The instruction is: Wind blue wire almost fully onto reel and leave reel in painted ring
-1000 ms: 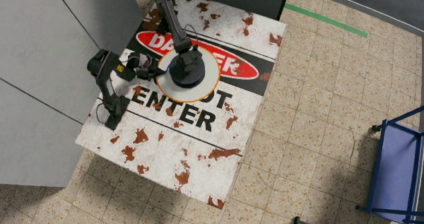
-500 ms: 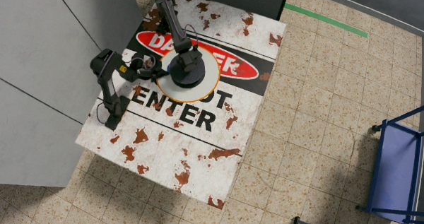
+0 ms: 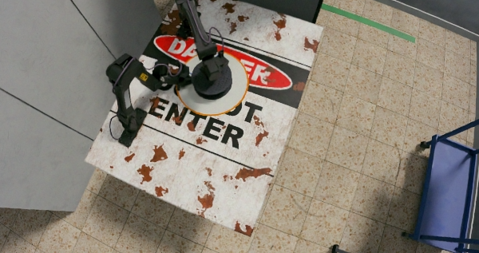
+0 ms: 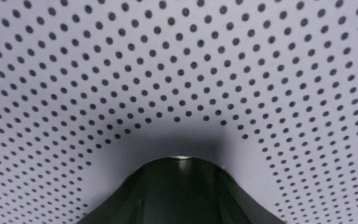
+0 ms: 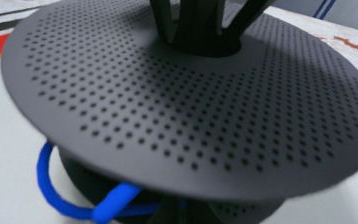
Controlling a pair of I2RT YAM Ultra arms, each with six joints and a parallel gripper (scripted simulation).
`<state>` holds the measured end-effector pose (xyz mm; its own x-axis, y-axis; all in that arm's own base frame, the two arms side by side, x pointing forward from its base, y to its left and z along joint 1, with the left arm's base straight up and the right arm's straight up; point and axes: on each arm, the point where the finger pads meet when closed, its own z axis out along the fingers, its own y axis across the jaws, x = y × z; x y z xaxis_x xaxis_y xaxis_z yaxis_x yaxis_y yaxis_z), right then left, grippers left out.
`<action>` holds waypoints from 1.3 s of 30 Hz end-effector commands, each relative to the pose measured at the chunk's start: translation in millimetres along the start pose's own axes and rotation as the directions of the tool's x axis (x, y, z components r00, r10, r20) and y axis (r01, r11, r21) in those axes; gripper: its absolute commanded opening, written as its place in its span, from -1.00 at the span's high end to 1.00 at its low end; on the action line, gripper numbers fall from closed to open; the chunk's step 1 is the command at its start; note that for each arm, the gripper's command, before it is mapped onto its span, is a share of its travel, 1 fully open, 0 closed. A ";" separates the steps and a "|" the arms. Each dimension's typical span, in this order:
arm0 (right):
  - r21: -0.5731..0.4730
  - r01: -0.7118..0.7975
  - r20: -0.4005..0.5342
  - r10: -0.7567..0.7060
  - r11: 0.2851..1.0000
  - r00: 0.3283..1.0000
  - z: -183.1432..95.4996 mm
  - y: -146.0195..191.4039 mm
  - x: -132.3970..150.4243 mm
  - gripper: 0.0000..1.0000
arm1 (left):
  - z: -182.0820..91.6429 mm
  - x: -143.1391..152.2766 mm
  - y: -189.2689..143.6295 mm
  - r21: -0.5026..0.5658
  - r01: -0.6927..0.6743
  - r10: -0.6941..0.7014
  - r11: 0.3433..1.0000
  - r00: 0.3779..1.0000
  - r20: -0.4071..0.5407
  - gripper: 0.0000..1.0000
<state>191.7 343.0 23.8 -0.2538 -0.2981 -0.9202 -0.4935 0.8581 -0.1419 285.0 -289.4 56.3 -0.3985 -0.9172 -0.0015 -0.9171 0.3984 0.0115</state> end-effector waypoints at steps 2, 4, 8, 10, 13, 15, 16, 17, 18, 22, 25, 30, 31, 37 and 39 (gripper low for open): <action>-0.021 -0.022 0.022 0.022 1.000 1.000 13.4 7.3 -13.8 1.00 | -7.2 -3.4 1.1 0.011 0.016 -0.016 1.000 1.000 -0.002 -0.04; -0.021 -0.022 0.022 0.022 1.000 1.000 16.0 6.9 -14.6 1.00 | -7.2 -3.4 1.1 0.011 0.016 -0.016 1.000 1.000 -0.002 -0.04; -0.021 -0.022 0.022 0.022 1.000 1.000 18.0 6.6 -15.1 1.00 | -7.2 -3.4 1.1 0.011 0.016 -0.016 1.000 1.000 -0.002 -0.04; -0.021 -0.022 0.022 0.022 1.000 1.000 19.3 6.4 -16.3 1.00 | -7.2 -3.4 1.1 0.011 0.016 -0.016 1.000 1.000 -0.002 -0.04; -0.021 -0.022 0.022 0.022 1.000 1.000 21.2 6.1 -18.1 1.00 | -7.2 -3.4 1.1 0.011 0.016 -0.016 1.000 1.000 -0.002 -0.04; -0.021 -0.022 0.022 0.022 1.000 1.000 22.1 5.9 -19.2 1.00 | -7.2 -3.4 1.1 0.011 0.016 -0.016 1.000 1.000 -0.002 -0.04; -0.021 -0.022 0.022 0.022 1.000 1.000 22.5 5.7 -19.7 1.00 | -7.2 -3.4 1.1 0.011 0.016 -0.016 1.000 1.000 -0.002 -0.04; -0.021 -0.022 0.022 0.022 1.000 1.000 22.7 5.6 -20.1 1.00 | -7.2 -3.4 1.1 0.011 0.016 -0.016 1.000 1.000 -0.002 -0.04; -0.021 -0.022 0.022 0.022 1.000 1.000 22.8 5.5 -20.6 1.00 | -7.2 -3.4 1.1 0.011 0.016 -0.016 1.000 1.000 -0.002 -0.04; -0.021 -0.022 0.022 0.022 1.000 1.000 22.5 5.0 -21.9 1.00 | -7.2 -3.4 1.1 0.011 0.016 -0.016 1.000 1.000 -0.002 -0.04; -0.021 -0.022 0.022 0.022 1.000 1.000 22.3 4.9 -22.2 1.00 | -7.2 -3.4 1.1 0.011 0.016 -0.016 1.000 1.000 -0.002 -0.04; -0.021 -0.022 0.022 0.022 1.000 1.000 21.4 4.3 -23.7 1.00 | -7.2 -3.4 1.1 0.011 0.016 -0.016 1.000 1.000 -0.002 -0.04; -0.021 -0.022 0.022 0.022 1.000 1.000 21.2 4.2 -24.0 1.00 | -7.2 -3.4 1.1 0.011 0.016 -0.016 1.000 1.000 -0.002 -0.04; -0.021 -0.022 0.022 0.022 1.000 1.000 20.0 3.4 -25.7 1.00 | -7.2 -3.4 1.1 0.011 0.016 -0.016 1.000 1.000 -0.002 -0.04; -0.021 -0.022 0.022 0.022 1.000 1.000 19.6 3.2 -26.3 1.00 | -7.2 -3.4 1.1 0.011 0.016 -0.016 1.000 1.000 -0.002 -0.04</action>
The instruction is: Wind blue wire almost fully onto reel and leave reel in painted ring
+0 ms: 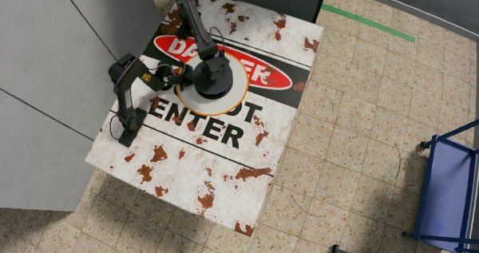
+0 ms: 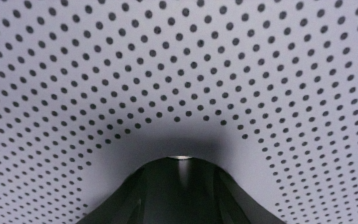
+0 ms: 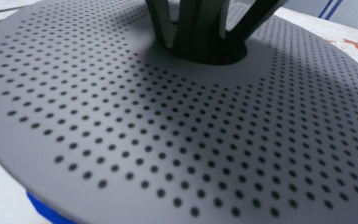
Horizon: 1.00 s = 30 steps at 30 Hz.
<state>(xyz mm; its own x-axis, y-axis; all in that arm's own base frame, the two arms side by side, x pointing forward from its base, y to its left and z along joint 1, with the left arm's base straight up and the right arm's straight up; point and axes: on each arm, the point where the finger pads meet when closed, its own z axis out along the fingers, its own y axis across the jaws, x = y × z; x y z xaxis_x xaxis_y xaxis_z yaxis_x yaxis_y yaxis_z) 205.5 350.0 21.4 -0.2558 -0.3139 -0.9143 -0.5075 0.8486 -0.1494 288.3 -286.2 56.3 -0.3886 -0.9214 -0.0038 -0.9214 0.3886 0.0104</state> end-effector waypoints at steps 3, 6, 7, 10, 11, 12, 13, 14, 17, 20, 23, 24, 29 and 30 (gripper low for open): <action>-0.008 -0.035 0.033 0.035 0.999 0.999 3.8 3.2 -23.3 1.00 | -7.1 0.9 2.9 0.010 0.005 -0.005 1.000 1.000 -0.004 -0.04; -0.008 -0.035 0.033 0.035 0.999 0.999 3.8 3.2 -23.3 1.00 | -7.1 0.9 2.9 0.010 0.001 -0.001 1.000 1.000 -0.004 -0.04; -0.008 -0.035 0.033 0.035 0.999 0.999 3.8 3.2 -23.3 1.00 | -7.1 0.9 2.9 0.010 -0.003 0.003 1.000 1.000 -0.004 -0.04; -0.008 -0.035 0.033 0.035 0.999 0.999 3.8 3.2 -23.3 1.00 | -7.1 0.9 2.9 0.011 -0.033 0.033 0.999 0.999 -0.003 -0.04; -0.008 -0.035 0.033 0.035 0.999 0.999 3.8 3.2 -23.3 1.00 | -7.1 0.9 2.9 0.011 -0.048 0.048 0.999 0.999 -0.003 -0.04; -0.008 -0.035 0.033 0.035 0.999 0.999 3.8 3.2 -23.3 1.00 | -7.1 0.9 2.9 0.011 -0.067 0.067 0.998 0.998 -0.003 -0.04; -0.008 -0.035 0.033 0.035 0.999 0.999 3.8 3.2 -23.3 1.00 | -7.1 0.9 2.9 0.011 -0.089 0.089 0.996 0.996 -0.003 -0.04; -0.008 -0.035 0.033 0.035 0.999 0.999 3.8 3.2 -23.3 1.00 | -7.1 0.9 2.9 0.011 -0.114 0.114 0.993 0.993 -0.003 -0.04; -0.008 -0.035 0.033 0.035 0.999 0.999 3.8 3.2 -23.3 1.00 | -7.1 0.9 2.9 0.011 -0.202 0.202 0.979 0.979 -0.002 -0.04; -0.008 -0.035 0.033 0.035 0.999 0.999 3.8 3.2 -23.3 1.00 | -7.1 0.9 2.9 0.011 -0.235 0.235 0.972 0.972 -0.001 -0.04; -0.008 -0.035 0.033 0.035 0.999 0.999 3.8 3.2 -23.3 1.00 | -7.1 0.9 2.9 0.011 -0.337 0.337 0.941 0.941 0.000 -0.04; -0.008 -0.035 0.033 0.035 0.999 0.999 3.8 3.2 -23.3 1.00 | -7.1 0.9 2.9 0.011 -0.371 0.371 0.928 0.929 0.000 -0.04; -0.008 -0.035 0.033 0.035 0.999 0.999 3.8 3.2 -23.3 1.00 | -7.1 0.9 2.9 0.011 -0.520 0.520 0.854 0.854 0.002 -0.04; -0.008 -0.035 0.033 0.035 0.999 0.999 3.8 3.2 -23.3 1.00 | -7.1 0.9 2.9 0.011 -0.543 0.543 0.840 0.840 0.002 -0.04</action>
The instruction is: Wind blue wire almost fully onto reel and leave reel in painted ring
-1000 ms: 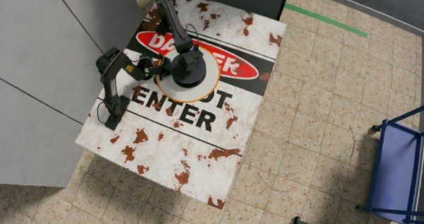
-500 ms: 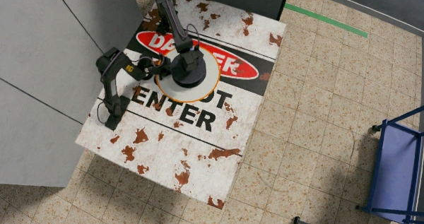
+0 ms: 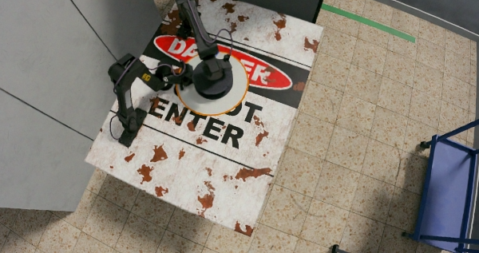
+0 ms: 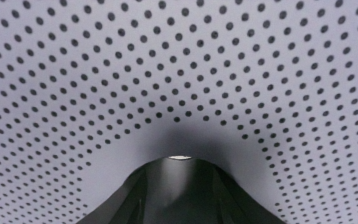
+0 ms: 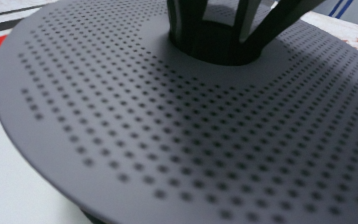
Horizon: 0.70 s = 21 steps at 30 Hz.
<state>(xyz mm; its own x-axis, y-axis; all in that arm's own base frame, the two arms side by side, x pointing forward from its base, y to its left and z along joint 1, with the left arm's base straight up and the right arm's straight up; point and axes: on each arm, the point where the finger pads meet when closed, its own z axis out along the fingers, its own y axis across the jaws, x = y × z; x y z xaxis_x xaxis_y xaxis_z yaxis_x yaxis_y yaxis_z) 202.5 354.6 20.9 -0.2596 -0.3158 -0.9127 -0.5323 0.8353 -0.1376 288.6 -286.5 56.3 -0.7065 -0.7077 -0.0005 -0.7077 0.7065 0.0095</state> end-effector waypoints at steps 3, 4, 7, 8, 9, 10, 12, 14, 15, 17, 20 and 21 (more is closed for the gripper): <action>0.022 -0.035 0.039 0.034 0.999 0.999 4.0 -2.5 -23.1 1.00 | -7.1 1.9 2.7 0.009 -0.252 0.252 0.968 0.968 0.002 -0.04; 0.022 -0.035 0.039 0.034 0.999 0.999 4.0 -2.5 -23.1 1.00 | -7.1 1.9 2.7 0.009 -0.267 0.267 0.964 0.964 0.002 -0.04; 0.022 -0.035 0.039 0.034 0.999 0.999 4.0 -2.5 -23.1 1.00 | -7.1 1.9 2.7 0.009 -0.279 0.279 0.960 0.960 0.002 -0.04; 0.022 -0.035 0.039 0.034 0.999 0.999 4.0 -2.5 -23.1 1.00 | -7.1 1.9 2.7 0.009 -0.289 0.289 0.957 0.957 0.002 -0.04; 0.022 -0.035 0.039 0.034 0.999 0.999 4.0 -2.5 -23.1 1.00 | -7.1 1.9 2.7 0.009 -0.295 0.295 0.955 0.955 0.002 -0.04; 0.022 -0.035 0.039 0.034 0.999 0.999 4.0 -2.5 -23.1 1.00 | -7.1 1.9 2.7 0.009 -0.300 0.300 0.954 0.954 0.002 -0.04; 0.022 -0.035 0.039 0.034 0.999 0.999 4.0 -2.5 -23.1 1.00 | -7.1 1.9 2.7 0.009 -0.303 0.303 0.953 0.953 0.002 -0.04; 0.022 -0.035 0.039 0.034 0.999 0.999 4.0 -2.5 -23.1 0.97 | -7.1 1.9 2.7 0.009 -0.303 0.303 0.953 0.953 0.002 -0.04; 0.022 -0.035 0.039 0.034 0.999 0.999 4.0 -2.5 -23.1 0.93 | -7.1 1.9 2.7 0.009 -0.303 0.303 0.953 0.953 0.002 -0.04; 0.022 -0.035 0.039 0.034 0.999 0.999 4.0 -2.5 -23.1 0.87 | -7.1 1.9 2.7 0.009 -0.303 0.303 0.953 0.953 0.002 -0.04; 0.022 -0.035 0.039 0.034 0.999 0.999 4.0 -2.5 -23.1 0.77 | -7.1 1.9 2.7 0.009 -0.303 0.303 0.953 0.953 0.002 -0.04; 0.022 -0.035 0.039 0.034 0.999 0.999 4.0 -2.5 -23.1 0.73 | -7.1 1.9 2.7 0.009 -0.303 0.303 0.953 0.953 0.002 -0.04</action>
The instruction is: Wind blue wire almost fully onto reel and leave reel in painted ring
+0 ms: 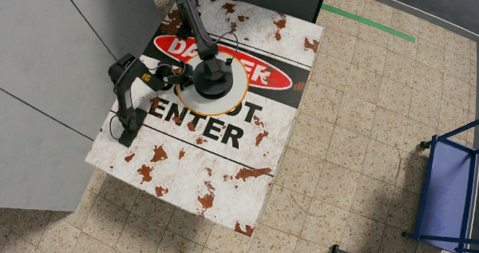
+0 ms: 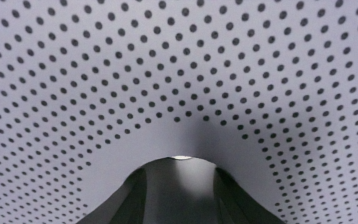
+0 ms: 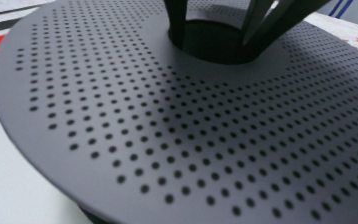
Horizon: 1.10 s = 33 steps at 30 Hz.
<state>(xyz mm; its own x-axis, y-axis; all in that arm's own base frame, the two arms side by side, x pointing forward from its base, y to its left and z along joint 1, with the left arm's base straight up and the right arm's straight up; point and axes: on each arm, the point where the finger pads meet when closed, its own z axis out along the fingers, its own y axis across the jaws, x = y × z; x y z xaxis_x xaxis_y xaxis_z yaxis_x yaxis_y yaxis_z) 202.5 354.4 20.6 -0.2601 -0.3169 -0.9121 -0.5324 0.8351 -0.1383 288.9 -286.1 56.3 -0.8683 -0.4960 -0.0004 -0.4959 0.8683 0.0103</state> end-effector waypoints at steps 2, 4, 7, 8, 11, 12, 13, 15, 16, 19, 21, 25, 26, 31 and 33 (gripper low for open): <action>0.022 -0.035 0.040 0.035 0.999 0.999 3.9 -2.4 -23.5 0.70 | -7.2 3.0 1.9 0.010 -0.040 0.040 0.999 0.999 0.000 -0.04; 0.022 -0.035 0.040 0.035 0.999 0.999 3.9 -2.4 -23.5 0.67 | -7.2 3.0 1.9 0.010 -0.040 0.040 0.999 0.999 0.000 -0.04; 0.022 -0.035 0.040 0.035 0.999 0.999 3.9 -2.4 -23.5 0.57 | -7.2 3.0 1.9 0.010 -0.040 0.040 0.999 0.999 0.000 -0.04; 0.022 -0.035 0.040 0.035 0.999 0.999 3.9 -2.4 -23.5 0.53 | -7.2 3.0 1.9 0.010 -0.040 0.040 0.999 0.999 0.000 -0.04; 0.022 -0.035 0.040 0.035 0.999 0.999 3.5 -4.2 -24.2 0.50 | -7.2 3.0 1.9 0.010 -0.040 0.040 0.999 0.999 0.000 -0.04; 0.022 -0.035 0.040 0.035 0.999 0.999 3.1 -5.1 -24.6 0.50 | -7.2 3.0 1.9 0.010 -0.040 0.040 0.999 0.999 0.000 -0.04; 0.022 -0.035 0.040 0.035 0.999 0.999 2.7 -6.0 -24.8 0.50 | -7.2 3.0 1.9 0.010 -0.040 0.040 0.999 0.999 0.000 -0.04; 0.022 -0.035 0.040 0.035 0.999 0.999 1.1 -7.6 -25.1 0.50 | -7.2 3.0 1.9 0.010 -0.040 0.040 0.999 0.999 0.000 -0.04; 0.022 -0.035 0.040 0.035 0.999 0.999 0.0 -8.2 -25.1 0.50 | -7.2 3.0 1.9 0.010 -0.040 0.040 0.999 0.999 0.000 -0.04; 0.022 -0.035 0.040 0.035 0.999 0.999 -3.1 -9.5 -24.6 0.50 | -7.2 3.0 1.9 0.010 -0.040 0.040 0.999 0.999 0.000 -0.04; 0.022 -0.035 0.040 0.035 0.999 0.999 -5.1 -10.0 -24.2 0.50 | -7.2 3.0 1.9 0.010 -0.040 0.040 0.999 0.999 0.000 -0.04; 0.022 -0.035 0.040 0.035 0.999 0.999 -16.2 -10.9 -20.6 0.50 | -7.2 3.0 1.9 0.010 -0.040 0.040 0.999 0.999 0.000 -0.04; 0.022 -0.035 0.040 0.035 0.999 0.999 -19.6 -10.7 -19.0 0.50 | -7.2 3.0 1.9 0.010 -0.040 0.040 0.999 0.999 0.000 -0.04; 0.022 -0.035 0.040 0.035 0.999 0.999 -37.8 -8.4 -6.5 0.50 | -7.2 3.0 1.9 0.010 -0.040 0.040 0.999 0.999 0.000 -0.04; 0.022 -0.035 0.040 0.035 0.999 0.999 -44.5 -8.2 -0.1 0.50 | -7.2 3.0 1.9 0.010 -0.040 0.040 0.999 0.999 0.000 -0.04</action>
<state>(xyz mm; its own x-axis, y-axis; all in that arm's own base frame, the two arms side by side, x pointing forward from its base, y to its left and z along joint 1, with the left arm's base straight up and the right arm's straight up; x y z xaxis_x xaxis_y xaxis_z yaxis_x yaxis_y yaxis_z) 177.3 339.7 33.4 -0.2464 -0.3084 -0.9188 -0.5414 0.8301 -0.1334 288.7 -286.2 56.3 -0.8779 -0.4789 0.0001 -0.4789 0.8778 0.0105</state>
